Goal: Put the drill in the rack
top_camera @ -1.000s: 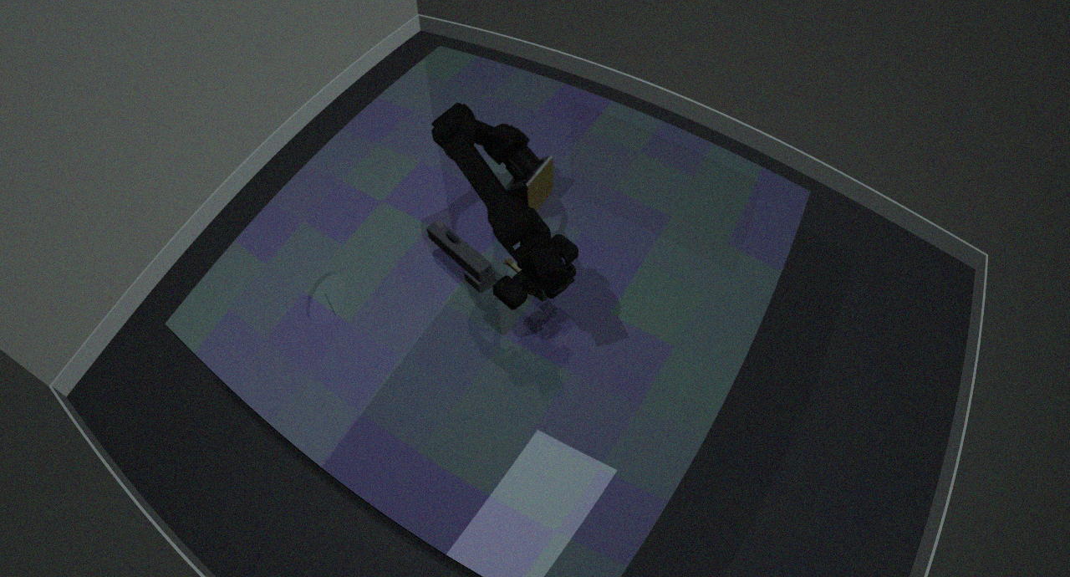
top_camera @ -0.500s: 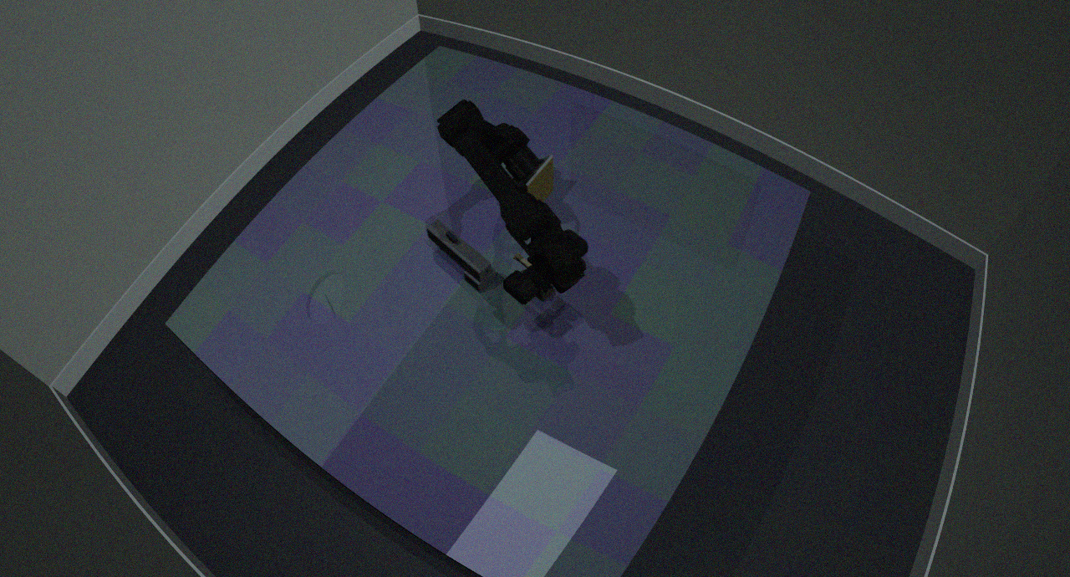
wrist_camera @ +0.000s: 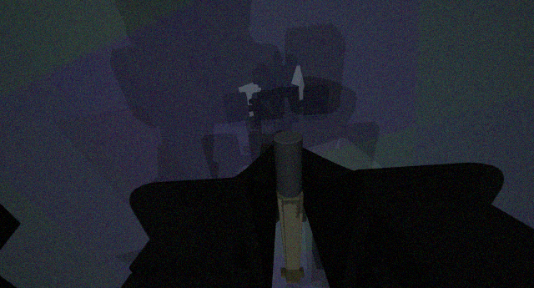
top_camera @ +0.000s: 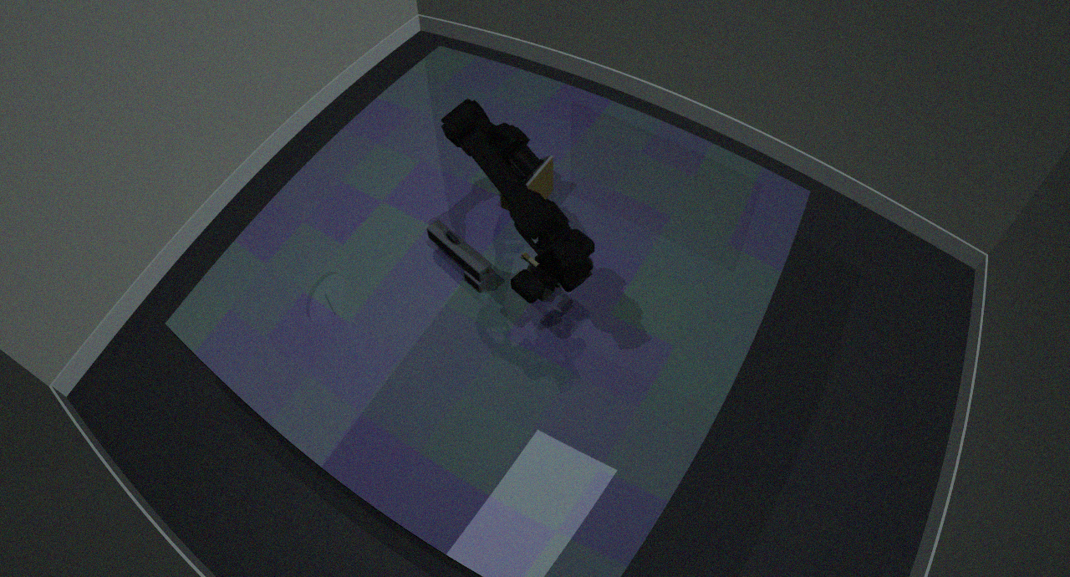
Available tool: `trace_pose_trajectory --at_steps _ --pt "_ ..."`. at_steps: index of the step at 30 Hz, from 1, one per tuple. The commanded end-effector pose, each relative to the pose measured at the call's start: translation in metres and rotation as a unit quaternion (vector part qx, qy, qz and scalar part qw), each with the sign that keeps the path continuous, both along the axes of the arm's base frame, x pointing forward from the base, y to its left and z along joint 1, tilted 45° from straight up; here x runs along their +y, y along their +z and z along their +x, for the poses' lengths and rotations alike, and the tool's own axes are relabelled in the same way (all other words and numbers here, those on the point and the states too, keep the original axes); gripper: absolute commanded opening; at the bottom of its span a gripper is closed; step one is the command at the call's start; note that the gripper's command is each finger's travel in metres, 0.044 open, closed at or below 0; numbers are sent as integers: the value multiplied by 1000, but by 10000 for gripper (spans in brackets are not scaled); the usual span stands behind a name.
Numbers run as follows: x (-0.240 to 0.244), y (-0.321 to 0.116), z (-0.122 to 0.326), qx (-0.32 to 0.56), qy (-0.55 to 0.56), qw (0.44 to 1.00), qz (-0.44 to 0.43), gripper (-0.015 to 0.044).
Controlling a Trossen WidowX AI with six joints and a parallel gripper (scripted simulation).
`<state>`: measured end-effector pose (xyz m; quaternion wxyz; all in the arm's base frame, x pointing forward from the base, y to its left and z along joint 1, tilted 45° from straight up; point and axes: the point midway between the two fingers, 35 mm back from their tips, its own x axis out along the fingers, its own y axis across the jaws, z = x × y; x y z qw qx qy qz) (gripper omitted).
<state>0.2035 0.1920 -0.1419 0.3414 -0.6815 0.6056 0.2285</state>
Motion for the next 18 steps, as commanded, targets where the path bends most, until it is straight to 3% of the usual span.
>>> trace_pose_trajectory --at_steps 1,18 --pt "-6 -6 0 1 1 1000 -3 0" --pt "-19 -19 3 1 1 1000 -3 0"
